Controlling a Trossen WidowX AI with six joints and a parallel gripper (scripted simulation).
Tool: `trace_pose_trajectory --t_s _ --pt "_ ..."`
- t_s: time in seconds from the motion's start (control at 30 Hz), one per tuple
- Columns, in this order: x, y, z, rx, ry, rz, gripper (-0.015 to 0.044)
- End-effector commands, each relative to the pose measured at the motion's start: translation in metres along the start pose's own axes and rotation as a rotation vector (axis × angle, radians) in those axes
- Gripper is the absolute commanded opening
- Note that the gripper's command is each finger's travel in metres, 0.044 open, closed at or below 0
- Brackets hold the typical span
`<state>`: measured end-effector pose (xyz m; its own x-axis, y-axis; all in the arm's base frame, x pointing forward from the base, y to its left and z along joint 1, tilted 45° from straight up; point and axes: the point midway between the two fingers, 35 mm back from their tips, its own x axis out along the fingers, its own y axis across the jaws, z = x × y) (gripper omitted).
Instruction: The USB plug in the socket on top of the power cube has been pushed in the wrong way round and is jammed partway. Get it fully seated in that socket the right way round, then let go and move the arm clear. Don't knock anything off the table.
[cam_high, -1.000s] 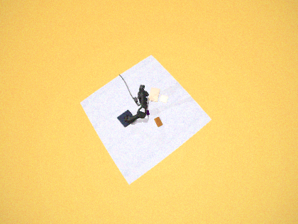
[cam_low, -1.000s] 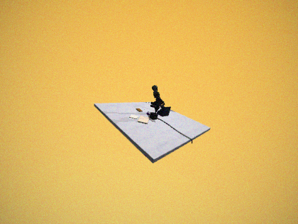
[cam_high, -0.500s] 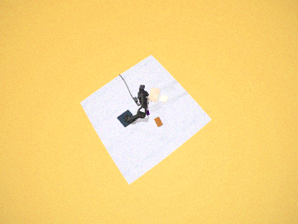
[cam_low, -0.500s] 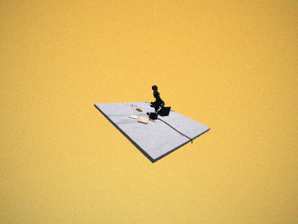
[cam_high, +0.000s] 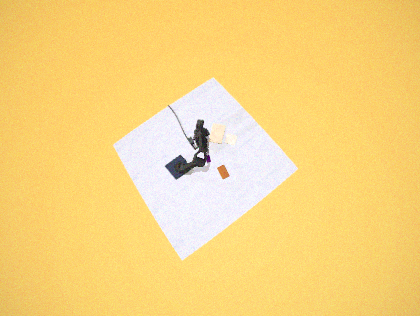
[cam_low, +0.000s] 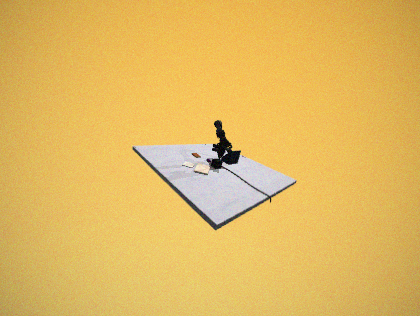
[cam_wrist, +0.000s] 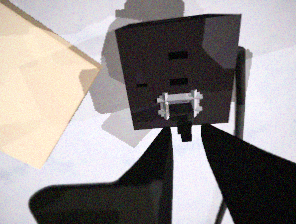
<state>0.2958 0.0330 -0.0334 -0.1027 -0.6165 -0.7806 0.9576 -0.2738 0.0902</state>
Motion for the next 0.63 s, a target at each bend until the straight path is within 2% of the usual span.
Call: trace_pose_trajectory --t_s 0.0,0.6 --pt "0.000 0.000 0.000 0.000 0.000 0.000 0.0095" --pt "-0.011 0.000 -0.001 0.000 0.000 0.000 0.0095"
